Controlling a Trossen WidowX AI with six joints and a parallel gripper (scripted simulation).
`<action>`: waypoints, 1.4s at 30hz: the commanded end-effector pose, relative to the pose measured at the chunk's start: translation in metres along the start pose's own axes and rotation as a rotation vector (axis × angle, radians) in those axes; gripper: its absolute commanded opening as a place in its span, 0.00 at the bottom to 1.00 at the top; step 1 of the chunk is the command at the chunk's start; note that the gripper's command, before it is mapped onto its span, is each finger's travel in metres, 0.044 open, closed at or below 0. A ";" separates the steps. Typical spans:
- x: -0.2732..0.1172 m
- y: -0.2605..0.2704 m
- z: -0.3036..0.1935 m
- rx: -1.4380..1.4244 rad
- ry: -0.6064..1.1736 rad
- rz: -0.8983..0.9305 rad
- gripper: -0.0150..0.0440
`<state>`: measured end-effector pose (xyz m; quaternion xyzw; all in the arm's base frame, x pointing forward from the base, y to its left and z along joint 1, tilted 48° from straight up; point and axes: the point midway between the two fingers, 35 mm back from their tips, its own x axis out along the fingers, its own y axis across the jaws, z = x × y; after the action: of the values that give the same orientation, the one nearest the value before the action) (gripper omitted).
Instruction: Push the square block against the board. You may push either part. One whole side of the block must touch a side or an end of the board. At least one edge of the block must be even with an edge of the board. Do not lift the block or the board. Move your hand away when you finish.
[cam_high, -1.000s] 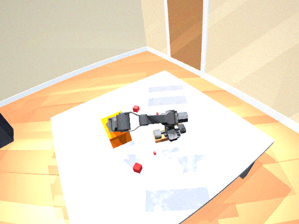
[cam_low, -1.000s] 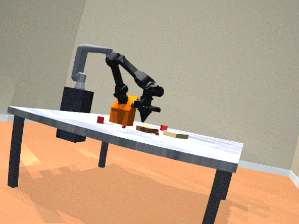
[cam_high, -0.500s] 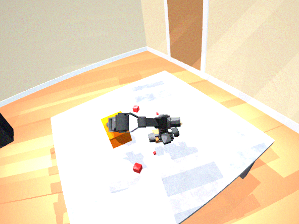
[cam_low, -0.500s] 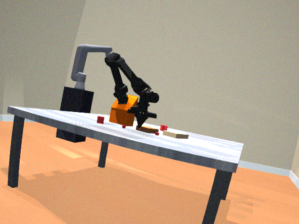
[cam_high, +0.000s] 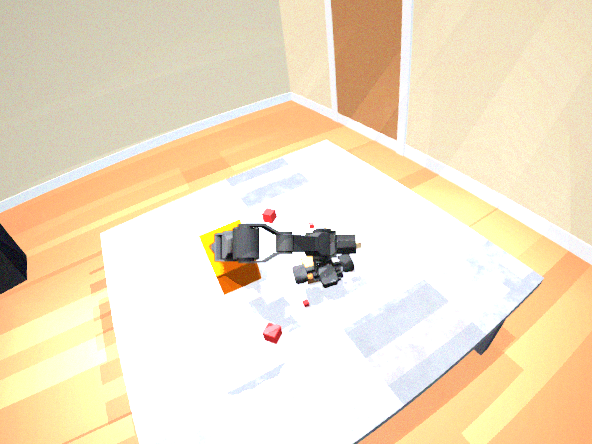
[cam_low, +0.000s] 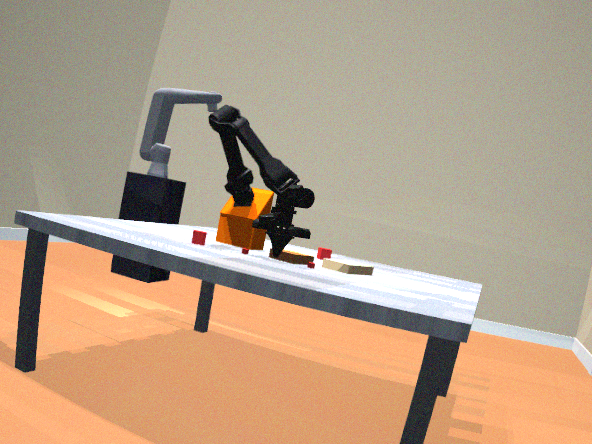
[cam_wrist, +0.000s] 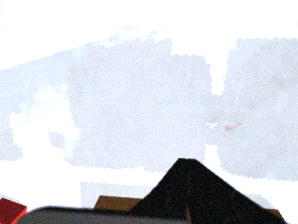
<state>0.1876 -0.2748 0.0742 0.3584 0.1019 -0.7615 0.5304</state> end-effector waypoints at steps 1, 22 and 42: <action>0.003 -0.001 -0.006 -0.004 0.005 -0.010 0.25; 0.004 0.001 -0.023 -0.003 0.010 -0.012 0.25; 0.004 0.002 -0.040 -0.002 0.014 -0.014 0.25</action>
<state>0.2056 -0.2596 0.0527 0.3606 0.0994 -0.7613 0.5296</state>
